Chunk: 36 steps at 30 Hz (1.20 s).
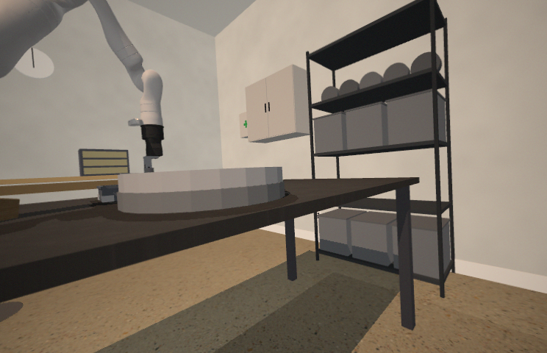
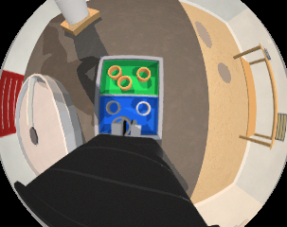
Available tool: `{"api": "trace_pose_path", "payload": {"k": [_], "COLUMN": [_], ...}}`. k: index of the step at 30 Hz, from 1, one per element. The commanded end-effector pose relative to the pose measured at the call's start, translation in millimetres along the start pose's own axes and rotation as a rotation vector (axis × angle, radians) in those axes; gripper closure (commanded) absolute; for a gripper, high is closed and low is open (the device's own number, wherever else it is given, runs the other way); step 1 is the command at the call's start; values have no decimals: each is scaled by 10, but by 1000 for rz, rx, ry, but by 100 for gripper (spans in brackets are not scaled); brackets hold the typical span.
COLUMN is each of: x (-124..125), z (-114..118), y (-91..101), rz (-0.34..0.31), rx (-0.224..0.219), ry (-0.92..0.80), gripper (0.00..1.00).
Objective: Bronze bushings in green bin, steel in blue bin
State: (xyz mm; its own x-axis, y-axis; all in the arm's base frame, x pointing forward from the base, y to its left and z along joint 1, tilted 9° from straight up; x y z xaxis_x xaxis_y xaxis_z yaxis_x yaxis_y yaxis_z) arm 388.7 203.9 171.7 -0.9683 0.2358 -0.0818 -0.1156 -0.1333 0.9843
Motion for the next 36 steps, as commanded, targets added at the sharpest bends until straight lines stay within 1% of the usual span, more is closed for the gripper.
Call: {"api": "trace_pose_path", "payload": {"k": [1,3,15,20,25,30,36], "x": [8,9,9,10,10,11,11], "z": [-30,-31,-31,-30,-30,-30,-30], "y": [-148,-252,-252,-310,-310,-372,-372], "rz": [7,7,7,7,7,7,7], "rx": [9,9,9,9,9,10,10], "ry": [-3,-3,-3,-3,-3,-3,-3], "gripper": [100,100,100,100,100,100,100]}}
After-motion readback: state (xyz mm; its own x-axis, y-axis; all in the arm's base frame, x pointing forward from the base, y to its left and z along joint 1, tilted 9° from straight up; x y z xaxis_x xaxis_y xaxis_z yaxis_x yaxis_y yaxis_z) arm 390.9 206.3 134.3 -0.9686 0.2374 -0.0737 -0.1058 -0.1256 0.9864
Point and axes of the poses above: the point where the finger pads meet when closed, its own y axis back along the fingers, its own z axis across the jaws, x = y × z, the point moved 5 cm from there along y, back along the fingers, and after that the axes turned 8 degrees about -y, right-handed, at the moved point
